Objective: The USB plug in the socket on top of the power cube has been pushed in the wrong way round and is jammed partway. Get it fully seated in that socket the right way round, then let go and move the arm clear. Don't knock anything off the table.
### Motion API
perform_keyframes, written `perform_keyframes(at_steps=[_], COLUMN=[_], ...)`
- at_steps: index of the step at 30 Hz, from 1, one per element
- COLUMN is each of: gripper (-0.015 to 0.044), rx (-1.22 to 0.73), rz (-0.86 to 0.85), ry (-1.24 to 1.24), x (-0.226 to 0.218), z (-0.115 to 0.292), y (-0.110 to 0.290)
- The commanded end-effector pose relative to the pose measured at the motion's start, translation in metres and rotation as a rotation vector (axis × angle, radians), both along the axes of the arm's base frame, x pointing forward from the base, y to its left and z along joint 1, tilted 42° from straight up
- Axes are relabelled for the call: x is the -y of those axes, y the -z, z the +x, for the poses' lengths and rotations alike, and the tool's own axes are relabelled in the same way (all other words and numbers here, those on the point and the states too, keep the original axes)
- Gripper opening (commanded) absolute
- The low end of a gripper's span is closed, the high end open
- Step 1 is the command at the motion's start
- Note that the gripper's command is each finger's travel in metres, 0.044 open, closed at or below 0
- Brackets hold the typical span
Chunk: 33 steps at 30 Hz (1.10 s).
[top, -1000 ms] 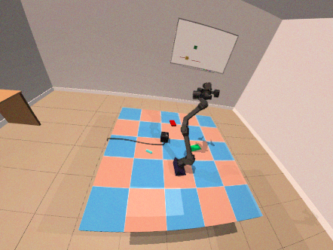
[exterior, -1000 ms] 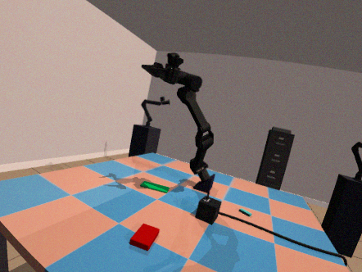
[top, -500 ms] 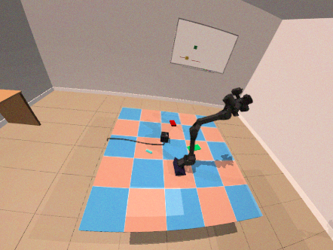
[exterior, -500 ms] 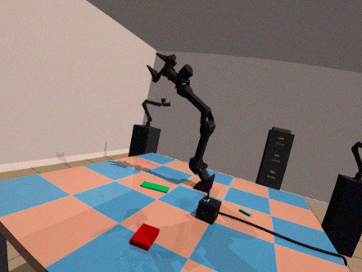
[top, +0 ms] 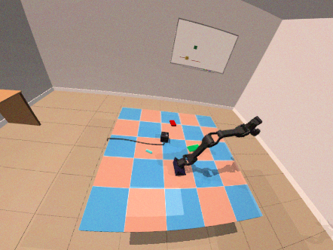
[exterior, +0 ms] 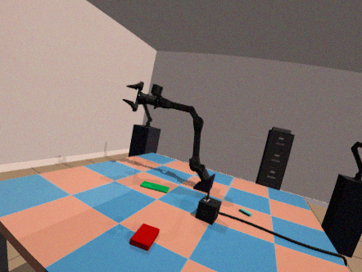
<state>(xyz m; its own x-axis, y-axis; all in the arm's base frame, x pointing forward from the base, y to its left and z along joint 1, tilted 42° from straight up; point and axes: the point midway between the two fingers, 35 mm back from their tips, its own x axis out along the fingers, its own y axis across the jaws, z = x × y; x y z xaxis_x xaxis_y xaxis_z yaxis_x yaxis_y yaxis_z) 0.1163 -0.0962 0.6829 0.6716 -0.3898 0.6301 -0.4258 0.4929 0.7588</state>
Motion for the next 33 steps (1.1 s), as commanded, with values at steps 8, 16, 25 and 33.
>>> perform_keyframes(at_steps=[8, 16, 25, 33], gripper=[0.044, 0.044, 0.044, 0.044], rx=[-0.214, -0.55, -1.017, -1.457], rz=[0.657, 0.98, 1.146, 1.066], ry=[-0.261, -0.337, -0.269, -0.066], x=[0.09, 0.053, -0.05, -0.158], z=[0.147, 0.257, 0.318, 0.303], y=[0.127, 0.246, 0.386, 0.503])
